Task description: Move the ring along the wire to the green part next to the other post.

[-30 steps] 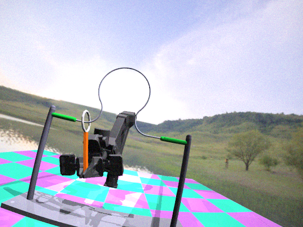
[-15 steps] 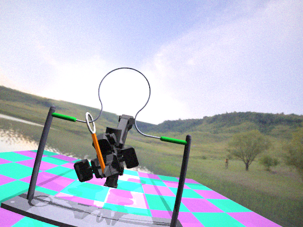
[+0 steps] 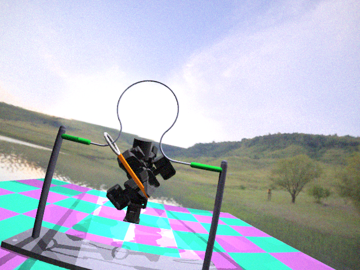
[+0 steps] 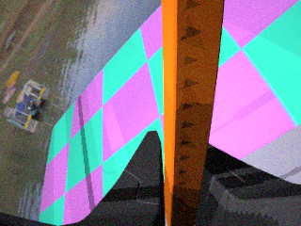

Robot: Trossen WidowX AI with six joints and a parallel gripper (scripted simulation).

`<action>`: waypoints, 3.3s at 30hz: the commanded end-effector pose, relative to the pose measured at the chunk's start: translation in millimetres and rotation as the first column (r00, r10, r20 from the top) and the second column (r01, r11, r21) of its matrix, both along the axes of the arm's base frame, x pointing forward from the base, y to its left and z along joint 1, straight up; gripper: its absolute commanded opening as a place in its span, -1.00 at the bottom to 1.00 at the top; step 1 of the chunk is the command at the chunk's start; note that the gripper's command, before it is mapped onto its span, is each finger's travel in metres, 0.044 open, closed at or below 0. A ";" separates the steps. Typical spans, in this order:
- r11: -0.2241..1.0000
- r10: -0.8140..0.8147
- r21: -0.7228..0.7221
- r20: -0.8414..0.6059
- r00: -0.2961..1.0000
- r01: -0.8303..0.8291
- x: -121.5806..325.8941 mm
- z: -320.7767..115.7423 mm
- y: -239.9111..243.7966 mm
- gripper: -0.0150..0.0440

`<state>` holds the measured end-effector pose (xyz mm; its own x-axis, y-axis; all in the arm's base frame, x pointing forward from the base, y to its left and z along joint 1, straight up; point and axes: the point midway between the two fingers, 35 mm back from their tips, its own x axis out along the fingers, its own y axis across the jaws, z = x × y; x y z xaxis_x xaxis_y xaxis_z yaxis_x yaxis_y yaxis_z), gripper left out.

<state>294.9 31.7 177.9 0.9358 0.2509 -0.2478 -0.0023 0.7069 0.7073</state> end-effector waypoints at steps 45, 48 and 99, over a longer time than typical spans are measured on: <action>0.465 0.274 0.855 0.108 0.956 -0.230 -38.6 165.4 29.3 -1.00; 0.414 0.269 0.880 0.124 0.955 -0.231 -38.9 174.6 26.2 -1.00; 0.574 0.217 0.808 0.005 0.976 -0.131 -29.5 202.4 14.7 -1.00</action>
<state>266.2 45.5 378.9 0.8405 0.5358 0.0803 0.0299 -0.1938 0.9806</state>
